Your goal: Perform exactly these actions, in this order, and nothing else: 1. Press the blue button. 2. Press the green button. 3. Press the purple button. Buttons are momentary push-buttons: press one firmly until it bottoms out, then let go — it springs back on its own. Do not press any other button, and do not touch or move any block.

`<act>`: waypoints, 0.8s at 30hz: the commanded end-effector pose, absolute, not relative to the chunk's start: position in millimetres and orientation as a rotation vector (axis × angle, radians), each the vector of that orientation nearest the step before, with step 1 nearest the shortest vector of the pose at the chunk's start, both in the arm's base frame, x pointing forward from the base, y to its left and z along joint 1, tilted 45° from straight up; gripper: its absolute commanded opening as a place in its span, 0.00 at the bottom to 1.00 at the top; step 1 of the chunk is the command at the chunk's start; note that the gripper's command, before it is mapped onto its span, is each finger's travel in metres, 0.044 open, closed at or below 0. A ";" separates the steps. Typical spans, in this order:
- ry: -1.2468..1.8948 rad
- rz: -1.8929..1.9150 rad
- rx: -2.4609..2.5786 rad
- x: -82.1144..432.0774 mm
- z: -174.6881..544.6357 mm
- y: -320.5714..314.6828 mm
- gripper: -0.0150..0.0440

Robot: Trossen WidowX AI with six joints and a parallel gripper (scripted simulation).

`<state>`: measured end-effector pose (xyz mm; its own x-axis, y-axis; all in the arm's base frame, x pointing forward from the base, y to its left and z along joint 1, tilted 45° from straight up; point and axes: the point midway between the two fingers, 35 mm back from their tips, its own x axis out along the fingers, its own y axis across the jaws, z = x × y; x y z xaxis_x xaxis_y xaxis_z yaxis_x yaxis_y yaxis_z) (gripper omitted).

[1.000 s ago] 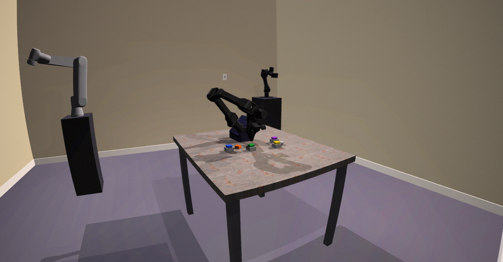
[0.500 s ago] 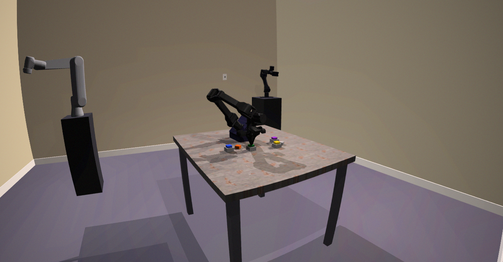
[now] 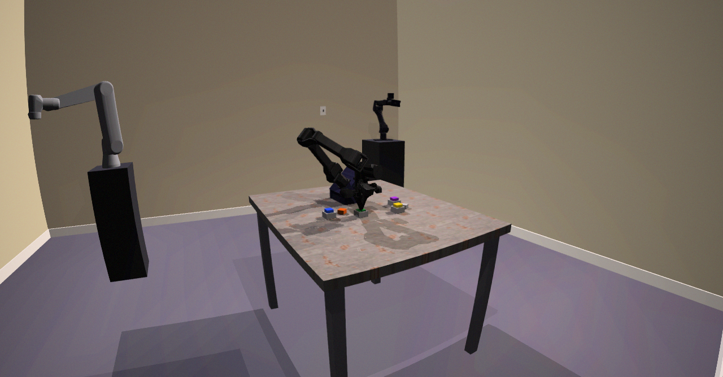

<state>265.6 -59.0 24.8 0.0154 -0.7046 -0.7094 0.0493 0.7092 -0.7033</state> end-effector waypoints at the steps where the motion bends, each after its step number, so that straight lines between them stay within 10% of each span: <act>1: 1.451 -0.642 -0.583 265.1 24.6 -60.2 0.29; 24: 1.457 -0.610 -0.568 266.7 51.5 61.6 0.29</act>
<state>269.1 30.2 77.5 0.0254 -0.6957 -0.7179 0.0591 0.7179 -0.6936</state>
